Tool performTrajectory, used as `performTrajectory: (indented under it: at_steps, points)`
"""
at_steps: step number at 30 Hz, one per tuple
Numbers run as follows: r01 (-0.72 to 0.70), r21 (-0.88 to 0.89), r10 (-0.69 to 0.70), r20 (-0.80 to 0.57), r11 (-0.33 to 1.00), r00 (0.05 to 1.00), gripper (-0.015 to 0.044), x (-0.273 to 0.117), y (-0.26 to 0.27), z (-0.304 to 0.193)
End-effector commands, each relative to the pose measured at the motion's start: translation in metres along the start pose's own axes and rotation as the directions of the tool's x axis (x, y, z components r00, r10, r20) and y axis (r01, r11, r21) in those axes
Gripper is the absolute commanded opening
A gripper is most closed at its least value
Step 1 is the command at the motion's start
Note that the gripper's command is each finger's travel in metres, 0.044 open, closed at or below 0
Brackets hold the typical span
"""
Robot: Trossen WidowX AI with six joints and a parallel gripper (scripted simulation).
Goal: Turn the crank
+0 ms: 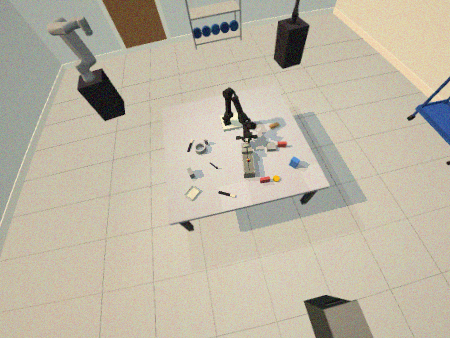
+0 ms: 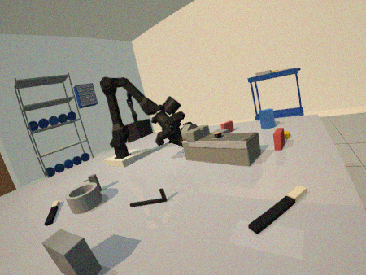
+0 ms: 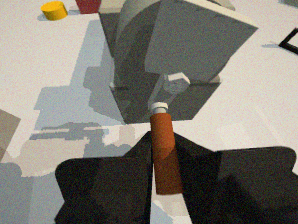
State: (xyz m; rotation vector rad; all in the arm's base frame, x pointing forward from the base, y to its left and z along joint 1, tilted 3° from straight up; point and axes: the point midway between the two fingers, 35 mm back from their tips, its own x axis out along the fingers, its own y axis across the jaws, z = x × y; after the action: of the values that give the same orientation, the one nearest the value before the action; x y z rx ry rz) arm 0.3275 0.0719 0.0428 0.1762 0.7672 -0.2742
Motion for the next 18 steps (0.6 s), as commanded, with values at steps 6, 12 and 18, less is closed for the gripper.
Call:
performTrajectory:
  at_steps: [6, 12, 18]
  points:
    - [-0.026, -0.002, 0.026, 0.001, 1.0, 1.0, 0.0, -0.0027, 0.0099, 0.0024]
    - [-0.026, -0.002, 0.026, 0.001, 1.0, 1.0, 0.0, -0.0035, 0.0111, 0.0032]
    - [-0.026, -0.002, 0.026, 0.001, 1.0, 1.0, 0.0, -0.0044, 0.0122, 0.004]
